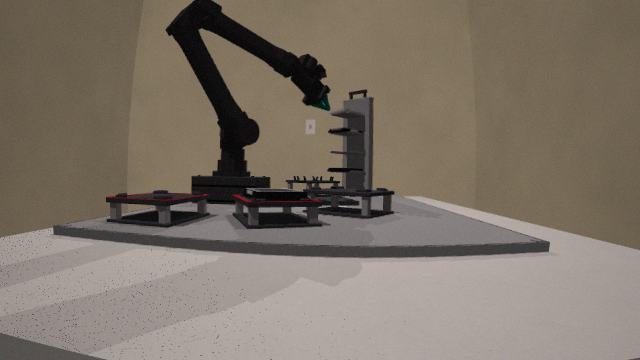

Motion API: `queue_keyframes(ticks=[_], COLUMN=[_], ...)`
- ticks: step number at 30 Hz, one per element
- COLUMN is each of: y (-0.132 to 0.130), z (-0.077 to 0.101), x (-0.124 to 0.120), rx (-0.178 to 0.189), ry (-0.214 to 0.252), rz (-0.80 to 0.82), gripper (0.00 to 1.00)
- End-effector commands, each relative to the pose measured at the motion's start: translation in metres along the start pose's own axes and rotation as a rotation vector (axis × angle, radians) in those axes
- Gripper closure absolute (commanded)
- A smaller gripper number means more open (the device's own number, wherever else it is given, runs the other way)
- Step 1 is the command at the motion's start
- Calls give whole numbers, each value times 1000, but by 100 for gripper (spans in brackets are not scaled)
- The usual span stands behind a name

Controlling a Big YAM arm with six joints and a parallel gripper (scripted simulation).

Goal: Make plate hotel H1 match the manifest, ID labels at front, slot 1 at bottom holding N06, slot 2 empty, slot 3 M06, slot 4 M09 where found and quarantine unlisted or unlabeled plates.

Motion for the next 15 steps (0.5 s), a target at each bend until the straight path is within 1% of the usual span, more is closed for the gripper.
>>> queue_keyframes(ticks=[1,6,8,9,10,11,12,15], y=[3,3,3,2,3,3,3,3], z=[11,18,18,22,25,23,23,28], x=[6,2,2,32,20,3,-2,-4], rx=[4,3,3,3,4,5,6,3], ry=[-21,-21,-21,-65,-57,-27,-21,-20], rz=[-3,-6,-6,-9,-9,-7,-7,-8], gripper=[100,100,100,100,100,100,100,100])
Point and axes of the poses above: the point where the finger pads meet when closed, its own z axis back along the fingers, its own y axis across the jaws, x = y × z, the point moved 7 cm from there along z, back along the fingers, and after that the axes turned 1 degree about z, right-handed, at the moved point
